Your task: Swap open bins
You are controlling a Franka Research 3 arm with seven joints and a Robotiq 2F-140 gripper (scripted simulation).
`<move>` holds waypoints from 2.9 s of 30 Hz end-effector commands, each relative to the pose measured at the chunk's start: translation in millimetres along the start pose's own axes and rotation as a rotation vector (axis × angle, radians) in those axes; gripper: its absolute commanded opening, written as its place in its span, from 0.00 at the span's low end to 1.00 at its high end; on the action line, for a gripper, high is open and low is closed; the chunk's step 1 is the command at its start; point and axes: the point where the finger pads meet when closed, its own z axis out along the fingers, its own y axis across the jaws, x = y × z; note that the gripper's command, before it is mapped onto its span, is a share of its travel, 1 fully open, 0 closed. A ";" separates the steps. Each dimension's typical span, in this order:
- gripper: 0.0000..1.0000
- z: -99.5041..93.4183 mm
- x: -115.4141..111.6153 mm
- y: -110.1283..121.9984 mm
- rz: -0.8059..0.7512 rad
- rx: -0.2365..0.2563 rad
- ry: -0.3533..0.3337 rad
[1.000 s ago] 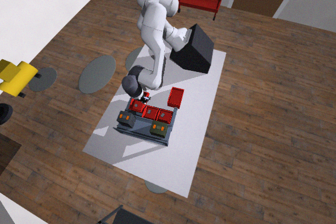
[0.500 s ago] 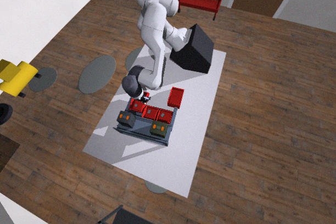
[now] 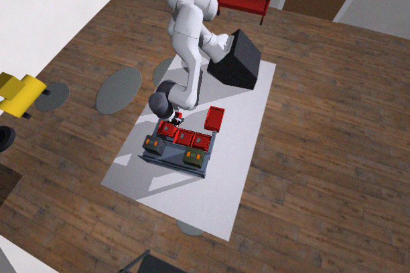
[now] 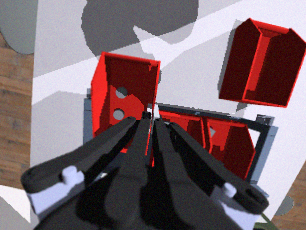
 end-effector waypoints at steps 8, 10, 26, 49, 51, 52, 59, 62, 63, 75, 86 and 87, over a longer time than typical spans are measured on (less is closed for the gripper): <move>0.00 6.1 -2.8 1.0 0.003 0.001 -0.002; 0.00 7.1 -2.9 1.0 0.003 0.001 -0.002; 0.00 8.4 -3.1 1.0 0.003 0.001 -0.001; 0.00 8.4 -4.2 2.4 0.003 -0.001 -0.005; 0.00 8.4 -4.2 2.4 0.003 -0.001 -0.005; 0.00 8.4 -4.2 2.4 0.003 -0.001 -0.005; 0.00 8.4 -4.2 2.4 0.003 -0.001 -0.005; 0.00 8.4 -4.3 2.4 0.003 -0.001 -0.005; 0.00 8.4 -4.3 2.4 0.003 -0.001 -0.005; 0.00 8.3 -6.9 2.5 0.003 -0.002 -0.011; 0.00 8.1 -11.7 2.6 0.003 -0.002 -0.020; 0.00 8.1 -12.3 2.6 0.003 -0.002 -0.021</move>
